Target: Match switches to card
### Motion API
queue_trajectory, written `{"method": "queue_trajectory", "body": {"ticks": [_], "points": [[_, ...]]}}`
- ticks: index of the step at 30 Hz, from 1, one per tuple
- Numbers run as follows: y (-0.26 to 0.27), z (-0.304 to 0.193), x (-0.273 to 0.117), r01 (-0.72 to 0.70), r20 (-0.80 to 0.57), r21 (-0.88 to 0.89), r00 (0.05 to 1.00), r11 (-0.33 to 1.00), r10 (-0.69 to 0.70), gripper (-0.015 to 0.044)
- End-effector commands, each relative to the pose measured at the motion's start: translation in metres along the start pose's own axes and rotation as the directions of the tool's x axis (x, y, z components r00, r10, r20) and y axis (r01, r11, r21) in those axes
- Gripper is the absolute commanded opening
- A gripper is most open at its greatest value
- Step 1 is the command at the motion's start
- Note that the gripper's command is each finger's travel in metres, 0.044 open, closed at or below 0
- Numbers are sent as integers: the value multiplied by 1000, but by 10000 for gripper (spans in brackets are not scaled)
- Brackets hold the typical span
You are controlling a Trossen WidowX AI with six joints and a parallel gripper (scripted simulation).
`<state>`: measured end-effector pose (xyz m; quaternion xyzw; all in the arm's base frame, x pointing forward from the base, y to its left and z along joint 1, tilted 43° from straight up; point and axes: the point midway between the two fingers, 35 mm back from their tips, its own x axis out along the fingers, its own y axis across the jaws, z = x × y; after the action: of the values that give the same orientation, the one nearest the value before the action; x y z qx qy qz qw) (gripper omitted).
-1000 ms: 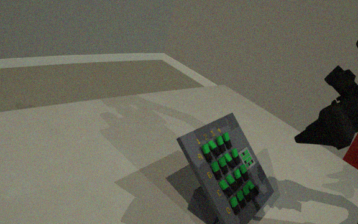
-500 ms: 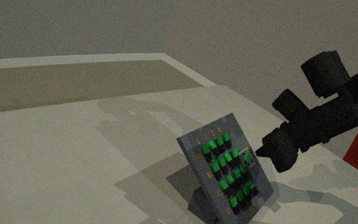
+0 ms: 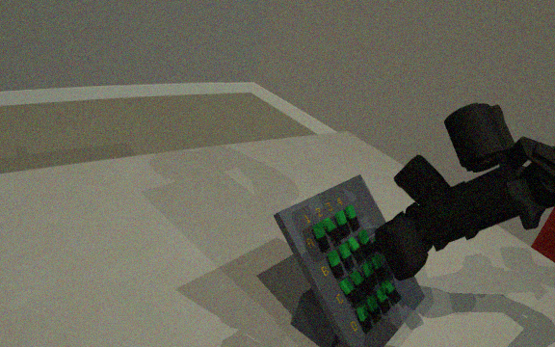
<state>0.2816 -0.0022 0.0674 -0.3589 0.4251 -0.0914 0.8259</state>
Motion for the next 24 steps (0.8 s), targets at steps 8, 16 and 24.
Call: {"method": "queue_trajectory", "body": {"ticks": [8, 16, 24], "points": [[2, -3, 15, -6, -2, -8, 1000, 1000, 6, 0], [2, -3, 17, -6, -2, -8, 1000, 1000, 6, 0], [2, -3, 17, -6, -2, -8, 1000, 1000, 6, 0]]}}
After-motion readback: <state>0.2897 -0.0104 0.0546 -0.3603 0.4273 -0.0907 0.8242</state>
